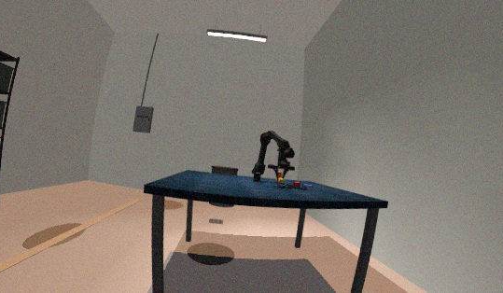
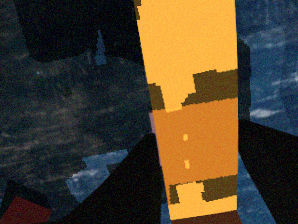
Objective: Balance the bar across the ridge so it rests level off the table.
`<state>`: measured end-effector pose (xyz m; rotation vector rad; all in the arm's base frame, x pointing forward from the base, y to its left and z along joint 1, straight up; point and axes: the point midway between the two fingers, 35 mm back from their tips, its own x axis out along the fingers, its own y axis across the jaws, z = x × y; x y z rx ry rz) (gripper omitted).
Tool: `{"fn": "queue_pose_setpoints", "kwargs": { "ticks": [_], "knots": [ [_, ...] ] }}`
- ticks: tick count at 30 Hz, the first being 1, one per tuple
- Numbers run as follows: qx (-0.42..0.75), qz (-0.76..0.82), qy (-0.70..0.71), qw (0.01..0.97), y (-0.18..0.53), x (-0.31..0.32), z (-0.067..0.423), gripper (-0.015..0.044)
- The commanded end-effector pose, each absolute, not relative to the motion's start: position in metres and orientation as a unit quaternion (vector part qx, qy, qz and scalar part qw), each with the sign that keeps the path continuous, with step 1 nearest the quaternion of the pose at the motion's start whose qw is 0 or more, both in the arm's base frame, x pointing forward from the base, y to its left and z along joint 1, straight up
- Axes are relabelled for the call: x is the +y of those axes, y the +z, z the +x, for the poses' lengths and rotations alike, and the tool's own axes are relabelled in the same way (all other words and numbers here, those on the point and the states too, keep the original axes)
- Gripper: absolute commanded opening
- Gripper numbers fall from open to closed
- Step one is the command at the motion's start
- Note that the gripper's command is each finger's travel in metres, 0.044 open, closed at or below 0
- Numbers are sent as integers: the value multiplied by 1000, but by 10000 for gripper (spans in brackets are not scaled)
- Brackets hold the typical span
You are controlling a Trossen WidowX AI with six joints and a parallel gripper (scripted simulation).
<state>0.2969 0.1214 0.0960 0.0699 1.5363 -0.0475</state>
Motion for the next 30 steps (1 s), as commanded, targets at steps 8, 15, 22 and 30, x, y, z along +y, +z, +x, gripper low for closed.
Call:
{"fn": "queue_pose_setpoints", "kwargs": {
  "ticks": [8,15,22,30],
  "knots": [
    [695,32,-22,718,96,121,297,185],
    [695,32,-22,718,96,121,297,185],
    [695,32,-22,718,96,121,297,369],
    [695,32,-21,718,114,122,299,440]
  ]
}}
